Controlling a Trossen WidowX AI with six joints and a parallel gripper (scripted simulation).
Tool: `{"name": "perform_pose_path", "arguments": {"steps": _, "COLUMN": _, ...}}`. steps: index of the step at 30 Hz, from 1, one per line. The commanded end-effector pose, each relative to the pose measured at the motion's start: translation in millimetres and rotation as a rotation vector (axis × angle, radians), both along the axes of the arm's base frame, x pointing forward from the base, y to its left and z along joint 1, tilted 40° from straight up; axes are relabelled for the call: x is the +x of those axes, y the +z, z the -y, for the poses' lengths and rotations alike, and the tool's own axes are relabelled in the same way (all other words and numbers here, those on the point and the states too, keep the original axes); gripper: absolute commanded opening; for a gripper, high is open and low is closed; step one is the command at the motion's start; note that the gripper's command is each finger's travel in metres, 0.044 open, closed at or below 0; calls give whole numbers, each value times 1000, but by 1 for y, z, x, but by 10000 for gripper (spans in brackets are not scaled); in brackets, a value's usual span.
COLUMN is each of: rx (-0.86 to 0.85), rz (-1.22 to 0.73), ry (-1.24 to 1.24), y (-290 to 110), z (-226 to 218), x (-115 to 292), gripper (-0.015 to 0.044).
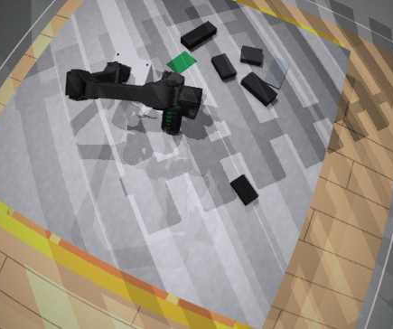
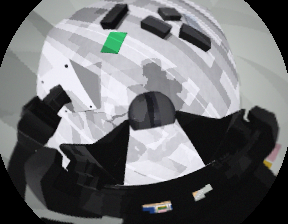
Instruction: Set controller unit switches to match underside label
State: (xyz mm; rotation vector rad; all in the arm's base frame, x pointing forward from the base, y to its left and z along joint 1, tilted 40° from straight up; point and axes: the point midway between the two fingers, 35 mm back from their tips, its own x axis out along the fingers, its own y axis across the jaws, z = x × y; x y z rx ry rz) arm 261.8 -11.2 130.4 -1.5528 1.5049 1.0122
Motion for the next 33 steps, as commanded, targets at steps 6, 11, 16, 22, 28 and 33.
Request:
{"name": "perform_pose_path", "arguments": {"steps": 6, "rx": -24, "rz": 4, "ry": -1, "y": 7, "z": 8, "x": 1, "gripper": 335}}
{"name": "perform_pose_path", "arguments": {"steps": 11, "rx": -35, "rz": 4, "ry": 0, "y": 10, "z": 11, "x": 1, "gripper": 335}}
{"name": "perform_pose_path", "arguments": {"steps": 16, "rx": -46, "rz": 5, "ry": 0, "y": 12, "z": 13, "x": 1, "gripper": 335}}
{"name": "perform_pose_path", "arguments": {"steps": 22, "rx": -60, "rz": 5, "ry": 0, "y": 16, "z": 17, "x": 1, "gripper": 335}}
{"name": "perform_pose_path", "arguments": {"steps": 28, "rx": -73, "rz": 6, "ry": 0, "y": 19, "z": 20, "x": 1, "gripper": 335}}
{"name": "perform_pose_path", "arguments": {"steps": 33, "rx": -84, "rz": 7, "ry": 0, "y": 21, "z": 23, "x": 2, "gripper": 335}}
